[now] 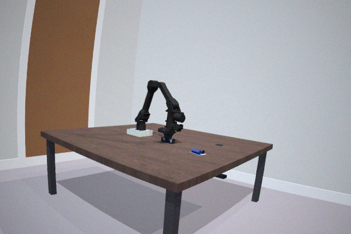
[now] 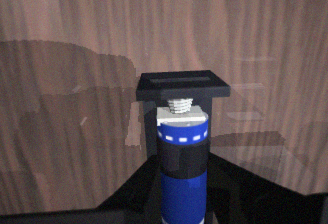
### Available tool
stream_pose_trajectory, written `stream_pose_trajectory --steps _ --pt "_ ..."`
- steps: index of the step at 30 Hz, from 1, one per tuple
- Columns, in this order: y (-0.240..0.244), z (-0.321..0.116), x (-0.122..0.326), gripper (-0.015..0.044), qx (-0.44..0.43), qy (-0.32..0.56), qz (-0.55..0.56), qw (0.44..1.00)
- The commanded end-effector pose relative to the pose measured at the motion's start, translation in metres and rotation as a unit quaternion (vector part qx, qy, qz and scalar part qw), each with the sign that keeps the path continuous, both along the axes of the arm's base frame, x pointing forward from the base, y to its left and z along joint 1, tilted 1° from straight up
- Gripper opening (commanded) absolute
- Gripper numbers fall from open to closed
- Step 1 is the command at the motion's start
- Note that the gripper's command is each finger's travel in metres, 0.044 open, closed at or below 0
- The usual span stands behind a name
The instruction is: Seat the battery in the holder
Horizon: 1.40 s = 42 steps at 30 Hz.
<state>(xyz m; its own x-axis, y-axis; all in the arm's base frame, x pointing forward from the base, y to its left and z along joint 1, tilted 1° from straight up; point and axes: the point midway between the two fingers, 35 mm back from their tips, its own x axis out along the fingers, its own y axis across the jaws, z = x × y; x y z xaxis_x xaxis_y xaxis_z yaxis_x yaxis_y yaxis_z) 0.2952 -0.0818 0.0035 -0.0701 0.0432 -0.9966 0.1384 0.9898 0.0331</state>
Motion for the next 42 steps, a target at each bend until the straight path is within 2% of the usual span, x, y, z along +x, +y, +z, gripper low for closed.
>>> stream_pose_trajectory --steps 1,26,30,42 --pt "0.001 0.001 -0.003 0.0077 0.001 -0.003 0.002 1.000" --pt "0.002 0.000 -0.010 0.0077 -0.001 -0.004 0.002 1.000" --pt "0.002 0.000 -0.010 0.0179 -0.001 -0.004 0.002 1.000" --pt "0.002 0.015 -0.010 0.0179 -0.001 -0.004 0.000 1.000"
